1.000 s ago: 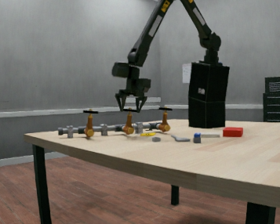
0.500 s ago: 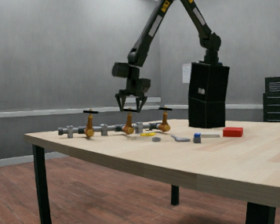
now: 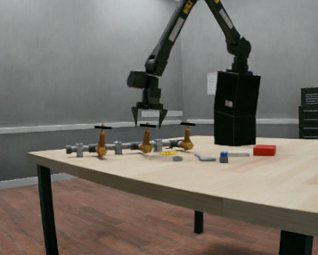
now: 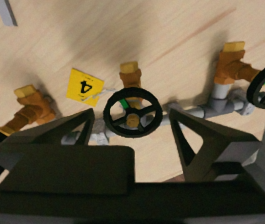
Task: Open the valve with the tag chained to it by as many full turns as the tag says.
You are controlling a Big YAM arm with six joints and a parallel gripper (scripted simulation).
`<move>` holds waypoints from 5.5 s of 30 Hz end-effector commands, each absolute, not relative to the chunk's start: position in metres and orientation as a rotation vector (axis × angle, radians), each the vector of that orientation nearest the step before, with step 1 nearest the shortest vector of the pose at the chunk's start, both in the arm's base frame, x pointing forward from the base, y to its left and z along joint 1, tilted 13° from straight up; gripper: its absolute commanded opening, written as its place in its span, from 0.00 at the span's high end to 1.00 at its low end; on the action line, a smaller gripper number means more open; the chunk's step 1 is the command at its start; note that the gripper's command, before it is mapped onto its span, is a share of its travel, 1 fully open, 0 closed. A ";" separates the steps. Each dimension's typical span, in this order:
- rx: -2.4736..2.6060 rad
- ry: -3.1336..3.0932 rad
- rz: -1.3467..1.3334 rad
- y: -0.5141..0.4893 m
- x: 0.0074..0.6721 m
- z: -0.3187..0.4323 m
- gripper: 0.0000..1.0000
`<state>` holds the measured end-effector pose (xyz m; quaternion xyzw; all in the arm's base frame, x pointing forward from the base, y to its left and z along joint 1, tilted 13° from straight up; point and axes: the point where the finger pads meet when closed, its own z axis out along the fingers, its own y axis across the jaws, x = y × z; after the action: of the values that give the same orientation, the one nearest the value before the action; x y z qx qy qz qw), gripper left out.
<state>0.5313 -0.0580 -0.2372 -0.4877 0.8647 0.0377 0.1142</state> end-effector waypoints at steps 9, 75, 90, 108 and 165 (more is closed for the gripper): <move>-0.333 2.921 0.228 -0.058 0.538 -0.234 0.00; 2.088 2.314 0.372 -0.057 0.533 -0.235 1.00; 1.940 2.422 0.369 -0.057 0.533 -0.235 1.00; 1.055 2.843 0.336 -0.057 0.533 -0.235 1.00; -2.000 2.102 0.023 -0.057 0.535 -0.235 1.00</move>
<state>0.5324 -0.0584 -0.2371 -0.6416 0.7575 0.0139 0.1196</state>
